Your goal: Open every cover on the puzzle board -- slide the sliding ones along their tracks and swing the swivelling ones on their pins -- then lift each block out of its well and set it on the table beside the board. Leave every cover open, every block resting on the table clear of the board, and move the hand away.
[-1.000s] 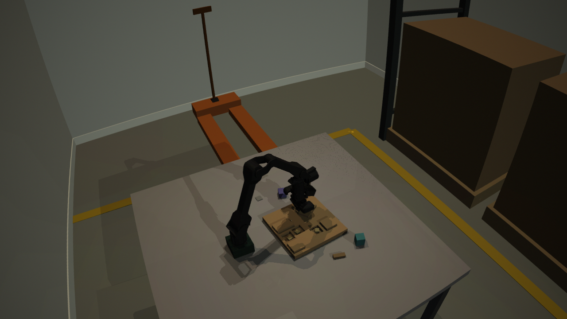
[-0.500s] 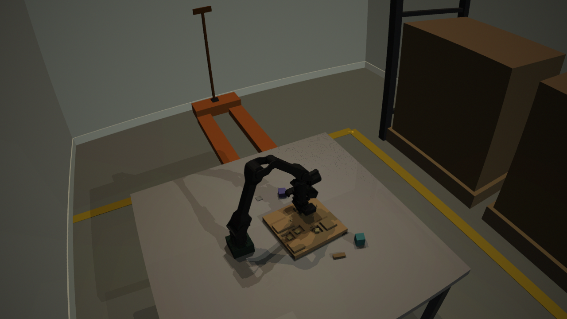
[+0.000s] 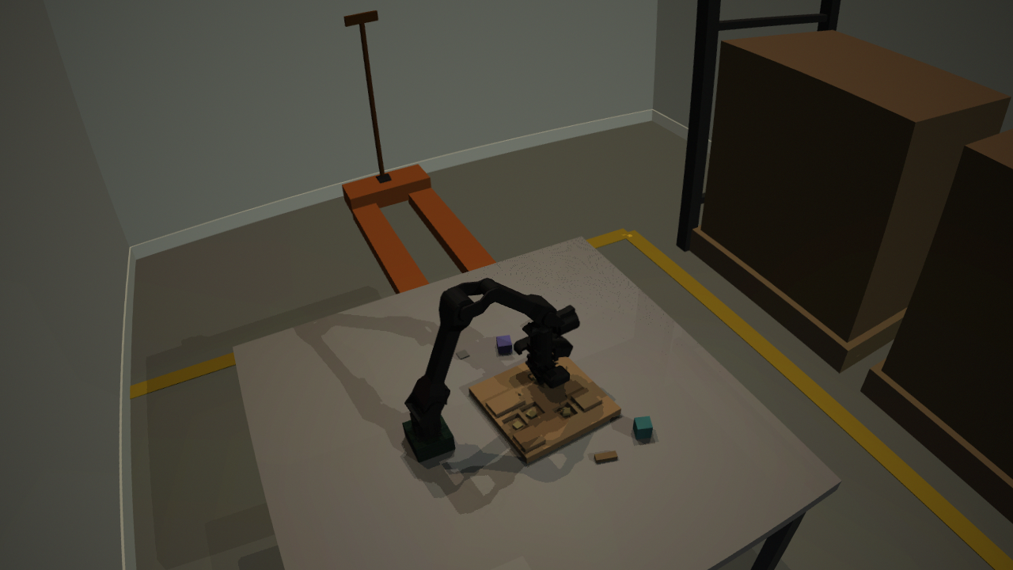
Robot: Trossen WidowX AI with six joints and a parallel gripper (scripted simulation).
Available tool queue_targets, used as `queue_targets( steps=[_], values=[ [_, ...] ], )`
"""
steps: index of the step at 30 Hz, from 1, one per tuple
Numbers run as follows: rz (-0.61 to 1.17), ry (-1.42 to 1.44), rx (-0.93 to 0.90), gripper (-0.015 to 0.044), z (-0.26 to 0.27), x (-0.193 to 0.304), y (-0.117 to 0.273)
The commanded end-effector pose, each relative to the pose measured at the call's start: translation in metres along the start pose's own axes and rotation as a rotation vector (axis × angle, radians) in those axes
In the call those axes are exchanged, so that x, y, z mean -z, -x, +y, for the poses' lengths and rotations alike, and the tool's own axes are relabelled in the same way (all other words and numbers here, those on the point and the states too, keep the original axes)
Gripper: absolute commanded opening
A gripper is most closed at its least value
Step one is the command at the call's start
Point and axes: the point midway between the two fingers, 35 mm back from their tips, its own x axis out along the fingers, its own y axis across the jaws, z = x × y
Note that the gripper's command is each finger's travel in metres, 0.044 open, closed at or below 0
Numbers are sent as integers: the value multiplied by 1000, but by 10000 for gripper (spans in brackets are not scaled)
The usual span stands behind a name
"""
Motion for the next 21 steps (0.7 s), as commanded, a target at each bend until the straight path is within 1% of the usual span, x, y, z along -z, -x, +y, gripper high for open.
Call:
queue_targets(
  steps=[1, 21],
  values=[
    [-10, 3, 1, 0, -6, -6, 3],
    [-11, 3, 2, 0, -24, -19, 3]
  ],
)
